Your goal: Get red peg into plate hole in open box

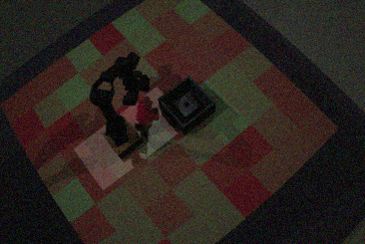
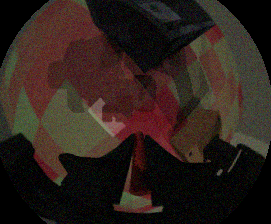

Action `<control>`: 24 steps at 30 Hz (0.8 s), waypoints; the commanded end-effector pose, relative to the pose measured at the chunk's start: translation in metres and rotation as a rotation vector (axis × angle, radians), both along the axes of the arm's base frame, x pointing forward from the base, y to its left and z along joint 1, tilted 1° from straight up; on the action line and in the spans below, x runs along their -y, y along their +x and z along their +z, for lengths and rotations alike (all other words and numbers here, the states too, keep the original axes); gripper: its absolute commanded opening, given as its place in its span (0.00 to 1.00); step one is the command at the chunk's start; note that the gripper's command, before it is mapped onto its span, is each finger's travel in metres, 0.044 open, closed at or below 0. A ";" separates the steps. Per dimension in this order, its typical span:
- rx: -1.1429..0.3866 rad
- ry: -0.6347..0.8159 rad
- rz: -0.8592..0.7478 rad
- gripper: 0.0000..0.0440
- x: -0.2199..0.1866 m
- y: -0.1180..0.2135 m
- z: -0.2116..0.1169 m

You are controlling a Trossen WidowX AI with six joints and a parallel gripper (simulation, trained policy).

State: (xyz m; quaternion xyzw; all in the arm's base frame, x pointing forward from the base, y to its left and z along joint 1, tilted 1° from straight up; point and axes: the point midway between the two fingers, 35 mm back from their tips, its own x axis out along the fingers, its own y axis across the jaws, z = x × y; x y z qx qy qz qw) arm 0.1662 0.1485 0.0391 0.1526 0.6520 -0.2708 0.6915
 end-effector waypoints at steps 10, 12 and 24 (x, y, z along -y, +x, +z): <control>0.097 -0.008 -0.073 0.00 0.008 0.032 0.047; 0.111 -0.011 -0.096 0.00 0.011 0.038 0.052; 0.197 -0.030 -0.229 0.00 0.041 0.085 0.070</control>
